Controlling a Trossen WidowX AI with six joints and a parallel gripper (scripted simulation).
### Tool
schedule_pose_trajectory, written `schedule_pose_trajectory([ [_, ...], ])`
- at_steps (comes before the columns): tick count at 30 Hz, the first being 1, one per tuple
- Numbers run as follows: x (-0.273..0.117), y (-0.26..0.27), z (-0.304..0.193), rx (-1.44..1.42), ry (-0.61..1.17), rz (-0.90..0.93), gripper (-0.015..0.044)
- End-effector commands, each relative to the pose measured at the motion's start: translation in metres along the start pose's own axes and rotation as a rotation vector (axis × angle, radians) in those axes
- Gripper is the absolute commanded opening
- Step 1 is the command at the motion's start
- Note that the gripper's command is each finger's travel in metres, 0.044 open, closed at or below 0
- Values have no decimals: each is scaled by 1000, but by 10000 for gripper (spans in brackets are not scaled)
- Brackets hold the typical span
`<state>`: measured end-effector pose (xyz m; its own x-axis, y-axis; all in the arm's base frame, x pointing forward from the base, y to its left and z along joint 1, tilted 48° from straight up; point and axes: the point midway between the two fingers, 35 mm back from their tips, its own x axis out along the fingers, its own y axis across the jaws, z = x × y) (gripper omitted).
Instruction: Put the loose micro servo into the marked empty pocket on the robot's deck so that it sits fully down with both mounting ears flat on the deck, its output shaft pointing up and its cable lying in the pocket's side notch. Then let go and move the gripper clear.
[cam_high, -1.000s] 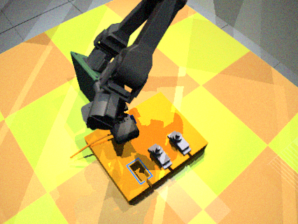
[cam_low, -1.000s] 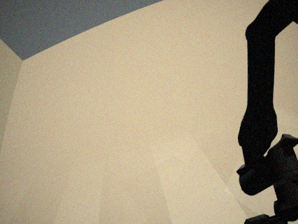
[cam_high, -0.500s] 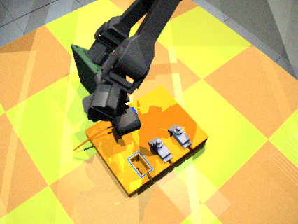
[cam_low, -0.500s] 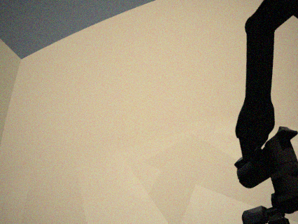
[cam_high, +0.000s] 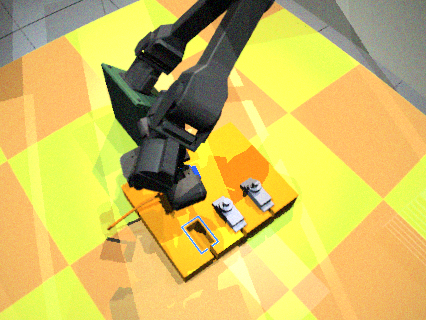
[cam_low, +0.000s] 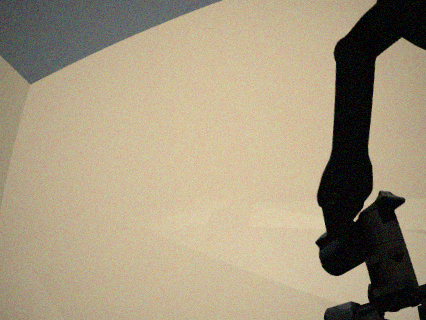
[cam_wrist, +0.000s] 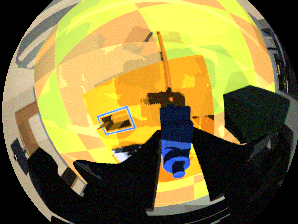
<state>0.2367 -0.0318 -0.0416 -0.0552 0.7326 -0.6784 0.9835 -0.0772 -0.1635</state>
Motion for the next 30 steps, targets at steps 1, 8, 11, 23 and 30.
schedule_pose_trajectory([
  [1,-2,4,3,-17,-1,7,0],
  [8,-2,4,3,-223,-2,7,0],
  [11,-2,4,3,-327,-3,7,0],
  [23,-2,4,3,-746,-4,6,0],
  [30,-2,4,3,-984,-5,6,0],
])
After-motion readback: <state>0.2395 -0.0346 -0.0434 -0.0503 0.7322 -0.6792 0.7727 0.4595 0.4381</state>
